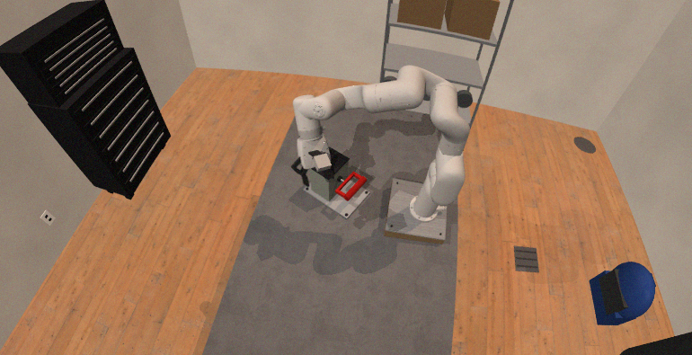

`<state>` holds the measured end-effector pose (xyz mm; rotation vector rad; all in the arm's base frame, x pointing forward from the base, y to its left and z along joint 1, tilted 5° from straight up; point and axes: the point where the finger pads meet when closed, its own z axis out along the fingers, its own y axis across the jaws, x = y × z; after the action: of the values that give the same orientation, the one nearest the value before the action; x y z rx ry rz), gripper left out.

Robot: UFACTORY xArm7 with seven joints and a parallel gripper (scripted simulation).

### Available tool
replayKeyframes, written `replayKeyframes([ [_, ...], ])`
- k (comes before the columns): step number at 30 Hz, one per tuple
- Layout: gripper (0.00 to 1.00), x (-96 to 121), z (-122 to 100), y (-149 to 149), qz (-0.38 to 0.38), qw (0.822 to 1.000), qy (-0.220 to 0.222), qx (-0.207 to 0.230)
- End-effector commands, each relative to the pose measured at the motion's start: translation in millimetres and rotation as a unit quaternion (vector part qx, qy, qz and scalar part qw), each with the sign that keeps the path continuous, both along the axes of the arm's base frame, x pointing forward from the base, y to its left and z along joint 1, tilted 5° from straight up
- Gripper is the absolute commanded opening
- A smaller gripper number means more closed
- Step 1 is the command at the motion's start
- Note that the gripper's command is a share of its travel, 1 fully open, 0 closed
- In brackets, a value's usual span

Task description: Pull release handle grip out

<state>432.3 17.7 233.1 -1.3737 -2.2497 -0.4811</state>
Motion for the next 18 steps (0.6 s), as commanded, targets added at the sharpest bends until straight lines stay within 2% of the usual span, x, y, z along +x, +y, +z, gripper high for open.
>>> replayKeyframes([
  [1,1.0,-4,3,-1,-0.027,1.0,-0.001,-0.011],
  [12,1.0,-4,3,-1,-0.027,1.0,-0.001,-0.011],
  [14,1.0,-16,1,-3,-0.078,0.996,0.006,-0.033],
  [18,1.0,-16,1,-3,-0.078,0.996,0.006,-0.033],
])
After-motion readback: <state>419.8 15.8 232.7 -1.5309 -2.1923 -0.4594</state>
